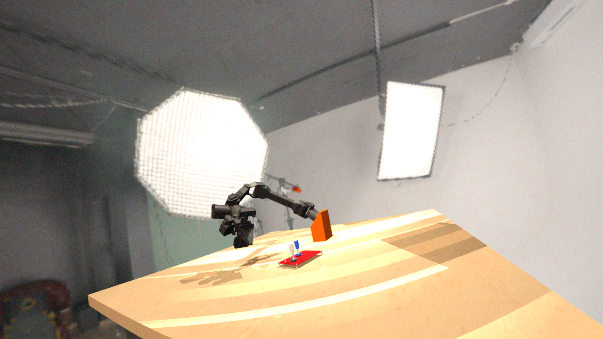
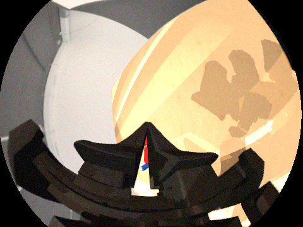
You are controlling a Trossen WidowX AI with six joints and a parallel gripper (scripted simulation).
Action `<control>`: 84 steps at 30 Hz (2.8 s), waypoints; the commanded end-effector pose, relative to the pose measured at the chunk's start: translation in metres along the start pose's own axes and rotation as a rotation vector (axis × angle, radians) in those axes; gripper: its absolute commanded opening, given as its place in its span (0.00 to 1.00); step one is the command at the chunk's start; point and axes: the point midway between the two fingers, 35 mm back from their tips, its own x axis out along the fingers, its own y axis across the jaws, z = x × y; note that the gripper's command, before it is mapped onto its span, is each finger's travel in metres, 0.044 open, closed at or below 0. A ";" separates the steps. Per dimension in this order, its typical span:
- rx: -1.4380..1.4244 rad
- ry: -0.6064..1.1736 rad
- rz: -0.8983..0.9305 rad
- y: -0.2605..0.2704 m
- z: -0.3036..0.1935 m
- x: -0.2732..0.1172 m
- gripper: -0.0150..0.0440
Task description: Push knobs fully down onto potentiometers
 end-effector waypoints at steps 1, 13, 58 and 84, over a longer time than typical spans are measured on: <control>-0.035 0.090 -0.083 0.013 -0.029 0.011 0.25; -0.198 0.277 -0.340 0.036 -0.102 0.023 0.25; -0.618 0.376 -0.797 0.028 -0.181 0.023 0.25; -0.618 0.376 -0.798 0.020 -0.182 0.029 0.25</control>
